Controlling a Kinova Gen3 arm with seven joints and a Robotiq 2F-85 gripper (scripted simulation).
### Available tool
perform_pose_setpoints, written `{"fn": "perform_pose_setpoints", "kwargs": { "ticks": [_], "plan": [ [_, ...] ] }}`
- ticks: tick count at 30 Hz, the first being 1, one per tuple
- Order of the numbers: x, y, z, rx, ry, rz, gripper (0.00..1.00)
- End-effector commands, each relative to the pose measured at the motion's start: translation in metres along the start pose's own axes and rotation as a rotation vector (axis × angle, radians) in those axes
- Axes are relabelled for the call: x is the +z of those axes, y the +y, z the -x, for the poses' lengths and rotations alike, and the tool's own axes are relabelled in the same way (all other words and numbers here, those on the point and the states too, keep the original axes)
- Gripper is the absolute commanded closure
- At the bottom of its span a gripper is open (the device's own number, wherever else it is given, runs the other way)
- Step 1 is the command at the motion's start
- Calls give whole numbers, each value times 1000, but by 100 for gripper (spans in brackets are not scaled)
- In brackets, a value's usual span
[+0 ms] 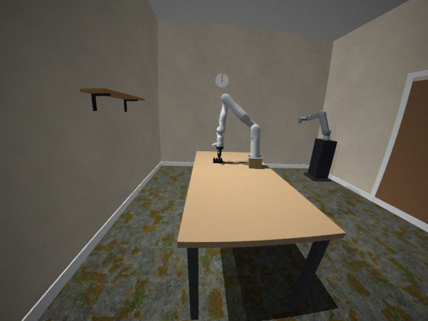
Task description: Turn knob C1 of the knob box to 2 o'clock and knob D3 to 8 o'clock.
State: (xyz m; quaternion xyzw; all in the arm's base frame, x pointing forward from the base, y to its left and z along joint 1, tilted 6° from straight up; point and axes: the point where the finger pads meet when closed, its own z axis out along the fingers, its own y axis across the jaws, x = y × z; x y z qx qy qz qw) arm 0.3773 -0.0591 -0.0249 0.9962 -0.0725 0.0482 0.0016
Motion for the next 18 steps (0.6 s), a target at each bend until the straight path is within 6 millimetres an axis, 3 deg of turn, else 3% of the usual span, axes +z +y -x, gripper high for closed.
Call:
{"fn": "perform_pose_setpoints", "kwargs": {
  "ticks": [1, 10, 18],
  "plan": [
    [0, 0, 0, 0, 1, 0, 81],
    [-3, 0, 0, 0, 1, 0, 81],
    [-22, 0, 0, 0, 1, 0, 81]
  ]
}}
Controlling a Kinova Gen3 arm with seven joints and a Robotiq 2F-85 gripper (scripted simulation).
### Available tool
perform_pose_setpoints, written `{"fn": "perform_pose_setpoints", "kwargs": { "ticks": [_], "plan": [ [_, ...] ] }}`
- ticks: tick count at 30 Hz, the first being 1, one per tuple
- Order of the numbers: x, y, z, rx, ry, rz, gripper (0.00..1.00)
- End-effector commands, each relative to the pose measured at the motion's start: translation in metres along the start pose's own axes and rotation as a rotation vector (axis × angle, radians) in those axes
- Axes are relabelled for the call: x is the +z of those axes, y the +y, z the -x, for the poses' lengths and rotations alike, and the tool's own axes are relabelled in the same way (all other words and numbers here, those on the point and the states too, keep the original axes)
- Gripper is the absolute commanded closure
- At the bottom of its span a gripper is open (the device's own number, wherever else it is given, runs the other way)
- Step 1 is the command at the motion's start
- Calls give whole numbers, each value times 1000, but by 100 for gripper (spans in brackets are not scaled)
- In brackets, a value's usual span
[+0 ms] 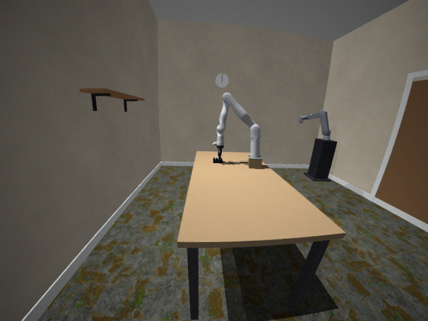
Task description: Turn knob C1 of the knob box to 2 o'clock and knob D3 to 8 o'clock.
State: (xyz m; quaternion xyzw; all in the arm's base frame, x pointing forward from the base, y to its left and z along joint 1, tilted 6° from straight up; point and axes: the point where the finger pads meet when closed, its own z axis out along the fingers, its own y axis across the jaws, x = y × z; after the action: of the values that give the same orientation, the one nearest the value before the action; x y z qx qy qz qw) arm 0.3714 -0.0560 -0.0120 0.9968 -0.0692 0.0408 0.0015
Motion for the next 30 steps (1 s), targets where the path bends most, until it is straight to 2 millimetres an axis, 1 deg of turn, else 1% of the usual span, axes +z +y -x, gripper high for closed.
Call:
{"fn": "perform_pose_setpoints", "kwargs": {
  "ticks": [1, 3, 7, 10, 26, 30],
  "plan": [
    [-12, 2, -5, 7, 16, -1, 81],
    [-12, 2, -5, 7, 16, -1, 81],
    [-21, 2, -5, 7, 16, -1, 81],
    [-24, 2, -5, 7, 16, -1, 81],
    [-25, 3, -5, 4, 16, -1, 81],
    [-27, 8, -3, -43, 14, -2, 81]
  ]
}}
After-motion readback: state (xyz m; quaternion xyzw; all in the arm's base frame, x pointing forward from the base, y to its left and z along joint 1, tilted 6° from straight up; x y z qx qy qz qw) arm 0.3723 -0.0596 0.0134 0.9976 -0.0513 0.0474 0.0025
